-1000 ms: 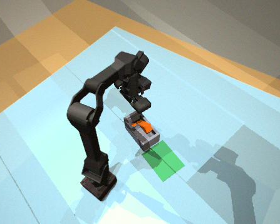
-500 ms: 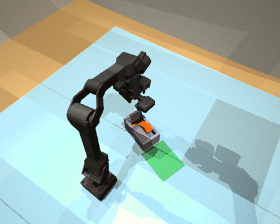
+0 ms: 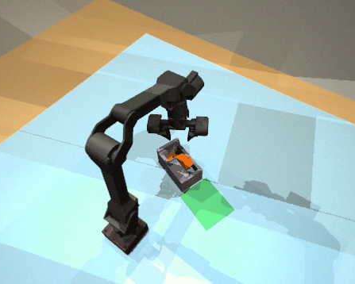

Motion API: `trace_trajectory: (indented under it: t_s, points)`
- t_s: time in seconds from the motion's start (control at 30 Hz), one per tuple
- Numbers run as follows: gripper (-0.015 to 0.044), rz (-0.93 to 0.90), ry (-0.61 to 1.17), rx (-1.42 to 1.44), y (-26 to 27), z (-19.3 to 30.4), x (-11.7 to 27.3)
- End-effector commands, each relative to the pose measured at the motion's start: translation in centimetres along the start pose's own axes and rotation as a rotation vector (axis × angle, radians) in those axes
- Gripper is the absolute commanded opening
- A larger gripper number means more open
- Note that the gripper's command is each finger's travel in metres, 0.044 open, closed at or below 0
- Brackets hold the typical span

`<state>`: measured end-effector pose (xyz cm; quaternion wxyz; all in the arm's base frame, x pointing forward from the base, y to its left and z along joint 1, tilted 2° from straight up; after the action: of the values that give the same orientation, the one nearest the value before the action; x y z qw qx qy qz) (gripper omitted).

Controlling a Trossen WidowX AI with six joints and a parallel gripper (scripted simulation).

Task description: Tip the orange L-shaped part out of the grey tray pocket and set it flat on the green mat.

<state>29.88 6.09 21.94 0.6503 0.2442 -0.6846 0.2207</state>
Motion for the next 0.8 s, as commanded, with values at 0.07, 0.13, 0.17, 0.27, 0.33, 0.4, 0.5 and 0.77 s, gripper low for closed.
trace_trajectory:
  t_s: [0.07, 0.13, 0.17, 0.27, 0.33, 0.4, 0.5, 0.77]
  points:
    - [0.0280, -0.020, 0.025, 0.714, -2.4, 2.8, -0.4]
    - [0.0280, -0.020, 0.025, 0.714, -2.4, 2.8, -0.4]
    - [0.0280, -0.020, 0.025, 0.714, -2.4, 2.8, -0.4]
    - [0.0280, -0.020, 0.025, 0.714, -2.4, 2.8, -0.4]
    - [0.0280, -0.020, 0.025, 0.714, -2.4, 2.8, -0.4]
    - [0.0280, -0.020, 0.025, 0.714, -2.4, 2.8, -0.4]
    - [0.0280, -0.020, 0.025, 0.714, -2.4, 2.8, -0.4]
    - [0.0280, -0.020, 0.025, 0.714, -2.4, 2.9, -3.3]
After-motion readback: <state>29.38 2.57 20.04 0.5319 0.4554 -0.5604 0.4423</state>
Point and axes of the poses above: the point midway between the two fingers, 35 mm back from their tips, its own x axis back along the fingers, its own y axis across the jaws, z = x × y, the point moved 8 cm from there along x, back along the fingers, and after that the axes turned 2 degrees about -x, right-handed, at the moved point
